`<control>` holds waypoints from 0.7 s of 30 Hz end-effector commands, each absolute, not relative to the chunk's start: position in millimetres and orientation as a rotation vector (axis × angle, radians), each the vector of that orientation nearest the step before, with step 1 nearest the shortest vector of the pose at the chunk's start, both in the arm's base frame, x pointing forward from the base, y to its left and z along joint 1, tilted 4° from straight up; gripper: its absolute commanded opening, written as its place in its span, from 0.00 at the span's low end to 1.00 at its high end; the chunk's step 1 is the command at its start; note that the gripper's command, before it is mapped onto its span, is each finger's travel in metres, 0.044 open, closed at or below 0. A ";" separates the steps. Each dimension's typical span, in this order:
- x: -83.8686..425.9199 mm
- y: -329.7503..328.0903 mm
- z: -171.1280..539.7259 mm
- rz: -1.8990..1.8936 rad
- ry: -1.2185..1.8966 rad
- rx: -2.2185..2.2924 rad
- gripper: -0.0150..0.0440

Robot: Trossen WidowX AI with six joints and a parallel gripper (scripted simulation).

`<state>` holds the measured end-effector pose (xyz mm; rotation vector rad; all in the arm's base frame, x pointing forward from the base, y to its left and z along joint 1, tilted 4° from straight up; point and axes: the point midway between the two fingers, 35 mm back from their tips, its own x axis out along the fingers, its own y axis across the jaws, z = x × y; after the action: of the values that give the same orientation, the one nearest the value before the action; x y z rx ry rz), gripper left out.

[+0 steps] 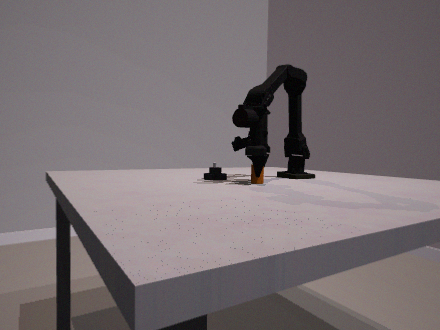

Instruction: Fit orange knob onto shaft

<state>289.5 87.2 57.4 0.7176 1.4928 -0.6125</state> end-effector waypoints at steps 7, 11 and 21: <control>291.4 83.4 123.5 -0.595 1.458 0.731 1.00; 292.0 82.9 118.7 -0.595 1.458 0.731 1.00; 293.2 84.2 102.9 -0.595 1.458 0.731 1.00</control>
<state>293.9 84.8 110.0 0.7413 1.4536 -0.5898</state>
